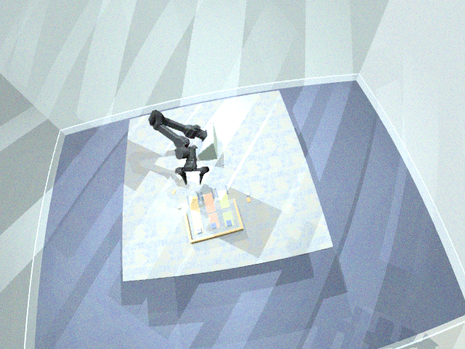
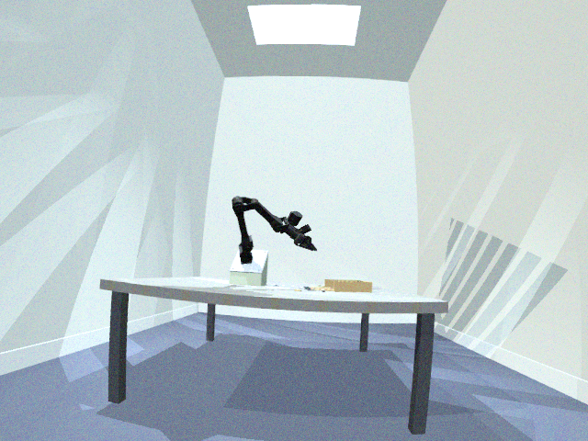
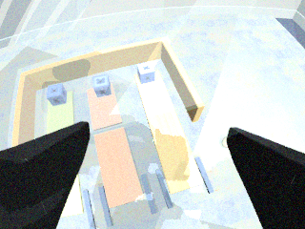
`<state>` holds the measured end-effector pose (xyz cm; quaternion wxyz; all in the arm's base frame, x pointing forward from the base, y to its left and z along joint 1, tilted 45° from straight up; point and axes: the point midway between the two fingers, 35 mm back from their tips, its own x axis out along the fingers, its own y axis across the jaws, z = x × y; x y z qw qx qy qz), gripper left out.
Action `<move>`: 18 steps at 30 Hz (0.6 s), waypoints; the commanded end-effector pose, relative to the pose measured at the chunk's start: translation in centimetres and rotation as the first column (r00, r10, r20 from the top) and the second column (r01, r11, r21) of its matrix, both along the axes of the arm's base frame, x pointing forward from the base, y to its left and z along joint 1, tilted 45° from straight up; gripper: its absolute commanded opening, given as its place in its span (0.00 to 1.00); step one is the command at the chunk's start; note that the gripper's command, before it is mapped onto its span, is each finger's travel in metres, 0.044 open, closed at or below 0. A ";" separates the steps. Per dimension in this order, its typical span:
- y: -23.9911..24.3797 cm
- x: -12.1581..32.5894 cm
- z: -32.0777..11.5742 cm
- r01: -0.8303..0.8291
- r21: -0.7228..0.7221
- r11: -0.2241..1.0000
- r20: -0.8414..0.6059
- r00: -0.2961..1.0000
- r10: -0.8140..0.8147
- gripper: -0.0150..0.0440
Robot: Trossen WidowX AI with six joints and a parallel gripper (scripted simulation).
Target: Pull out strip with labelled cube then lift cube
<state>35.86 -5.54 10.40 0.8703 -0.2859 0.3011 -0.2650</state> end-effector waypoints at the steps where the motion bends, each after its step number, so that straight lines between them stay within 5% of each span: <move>1: 4.1 -2.8 -4.0 -0.106 -0.042 0.993 -0.068 0.992 0.103 0.93; 18: 4.8 -3.4 -4.6 -0.128 -0.050 0.990 -0.078 0.989 0.124 0.93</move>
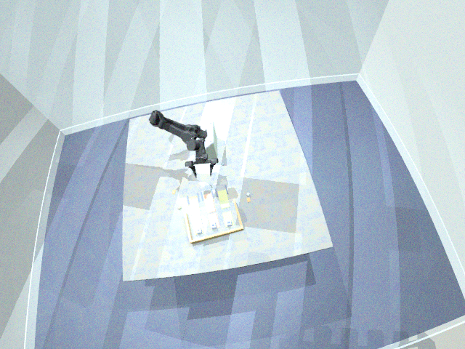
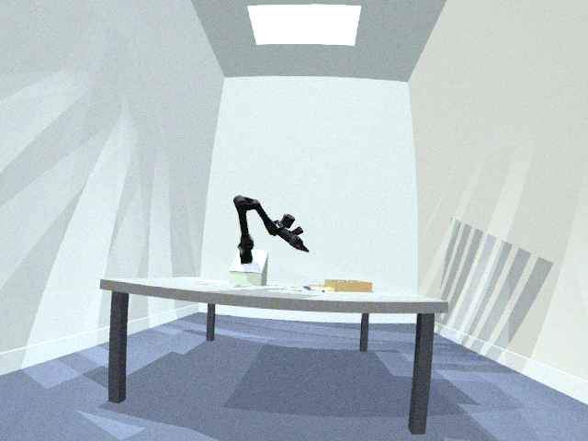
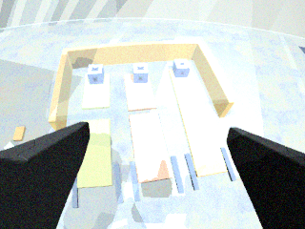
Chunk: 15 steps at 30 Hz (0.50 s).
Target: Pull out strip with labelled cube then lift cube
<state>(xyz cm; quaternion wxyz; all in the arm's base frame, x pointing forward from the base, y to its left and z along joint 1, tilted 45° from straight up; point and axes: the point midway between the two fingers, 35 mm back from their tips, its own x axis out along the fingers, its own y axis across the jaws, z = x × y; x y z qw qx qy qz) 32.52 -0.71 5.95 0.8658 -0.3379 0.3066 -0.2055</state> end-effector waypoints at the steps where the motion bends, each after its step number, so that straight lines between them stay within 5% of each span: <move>1: 0.0 -0.1 -0.1 0.003 -0.001 1.000 -0.001 1.000 -0.003 0.93; 15: -7.3 5.6 -1.0 0.270 -0.050 0.962 -0.352 0.896 -0.270 0.35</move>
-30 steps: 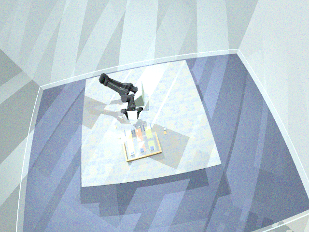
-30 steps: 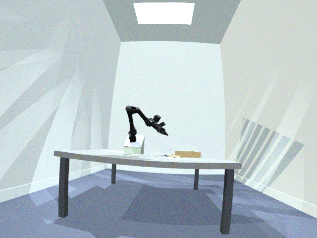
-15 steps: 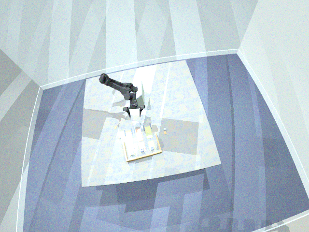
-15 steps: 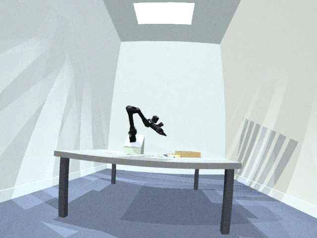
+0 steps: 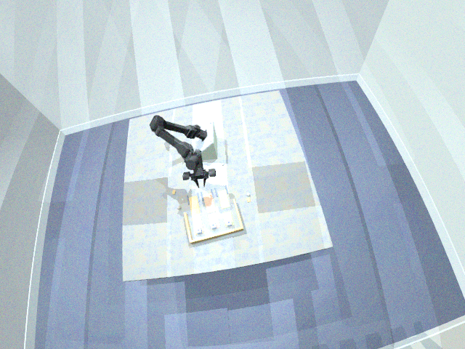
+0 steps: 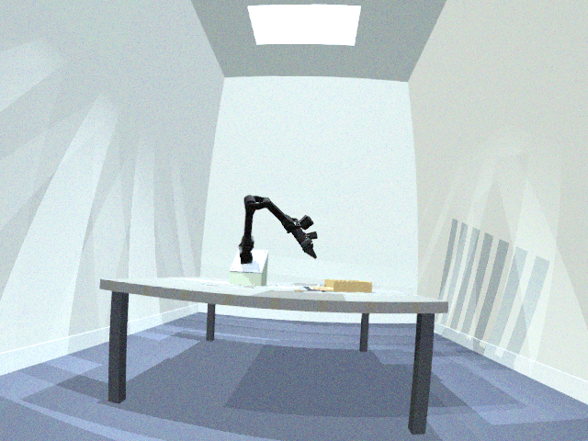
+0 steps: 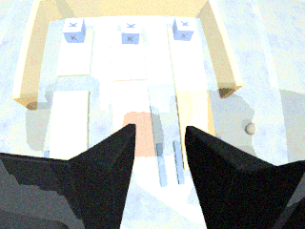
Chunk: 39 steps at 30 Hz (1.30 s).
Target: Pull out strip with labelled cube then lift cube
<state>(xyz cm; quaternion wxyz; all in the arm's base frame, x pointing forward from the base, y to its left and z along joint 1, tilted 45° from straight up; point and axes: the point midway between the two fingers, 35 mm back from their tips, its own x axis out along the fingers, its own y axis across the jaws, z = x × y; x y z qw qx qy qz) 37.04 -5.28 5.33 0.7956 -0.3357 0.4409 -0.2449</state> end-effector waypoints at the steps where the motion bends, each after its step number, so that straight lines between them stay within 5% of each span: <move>1: -3.5 1.3 -0.4 0.119 0.008 0.993 -0.146 0.982 -0.116 0.31; 13: -12.8 0.5 1.0 0.416 -0.009 0.909 -0.486 0.793 -0.368 0.25; 39: -14.5 0.3 -1.2 0.420 -0.009 0.907 -0.491 0.789 -0.370 0.25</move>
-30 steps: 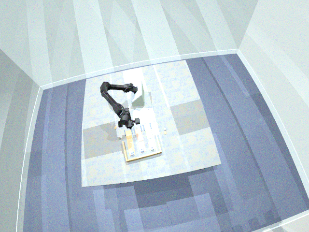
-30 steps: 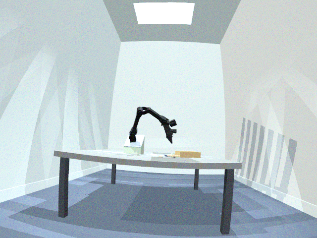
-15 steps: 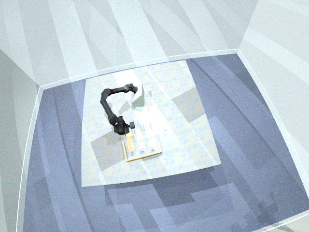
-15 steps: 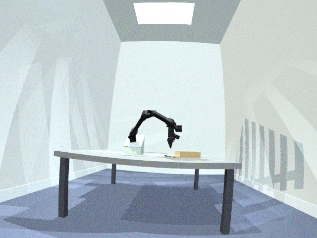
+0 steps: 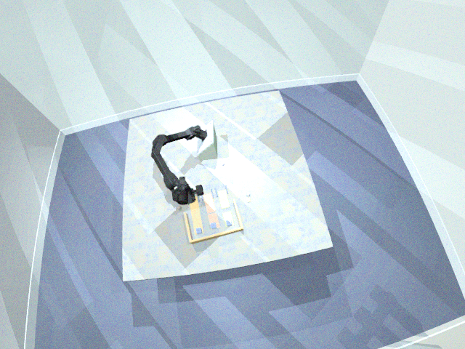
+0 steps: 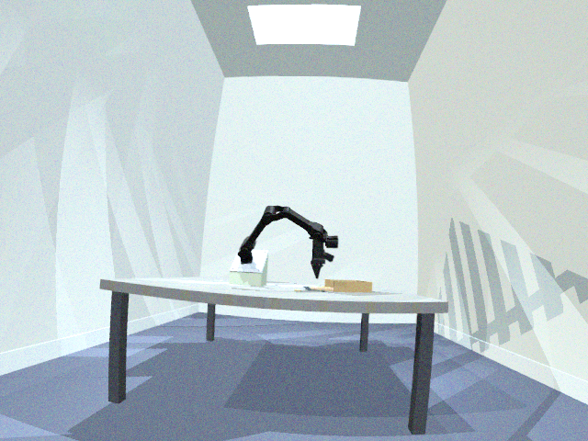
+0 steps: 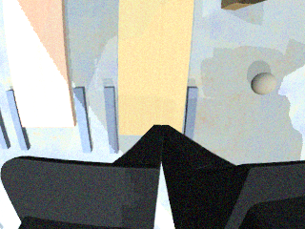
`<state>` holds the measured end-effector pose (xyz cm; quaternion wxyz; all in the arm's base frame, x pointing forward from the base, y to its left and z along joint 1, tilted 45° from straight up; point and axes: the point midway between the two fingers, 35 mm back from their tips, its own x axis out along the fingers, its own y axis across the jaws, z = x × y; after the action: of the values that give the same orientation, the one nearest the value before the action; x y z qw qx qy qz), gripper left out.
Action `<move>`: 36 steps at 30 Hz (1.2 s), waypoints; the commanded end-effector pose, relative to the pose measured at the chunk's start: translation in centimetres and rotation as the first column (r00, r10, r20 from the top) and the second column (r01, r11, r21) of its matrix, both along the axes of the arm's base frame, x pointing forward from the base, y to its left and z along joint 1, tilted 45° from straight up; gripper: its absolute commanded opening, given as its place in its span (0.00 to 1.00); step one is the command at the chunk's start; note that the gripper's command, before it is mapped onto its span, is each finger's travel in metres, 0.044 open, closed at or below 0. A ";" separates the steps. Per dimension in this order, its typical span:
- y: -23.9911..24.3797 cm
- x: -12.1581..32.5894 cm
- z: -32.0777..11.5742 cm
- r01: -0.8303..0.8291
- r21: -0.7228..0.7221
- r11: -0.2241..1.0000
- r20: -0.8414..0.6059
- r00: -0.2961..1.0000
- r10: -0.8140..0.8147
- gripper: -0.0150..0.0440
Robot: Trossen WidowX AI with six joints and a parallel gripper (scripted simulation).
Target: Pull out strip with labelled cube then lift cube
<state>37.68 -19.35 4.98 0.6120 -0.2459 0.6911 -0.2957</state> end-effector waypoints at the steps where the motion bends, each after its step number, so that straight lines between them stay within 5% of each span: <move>1: -0.5 -0.3 -1.0 0.001 0.006 1.000 -0.015 1.000 -0.001 0.25; 36: -3.5 -1.0 -3.9 0.001 0.003 1.000 -0.016 1.000 -0.001 0.25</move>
<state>36.77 -22.82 1.43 0.6078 -0.2469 0.6942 -0.2961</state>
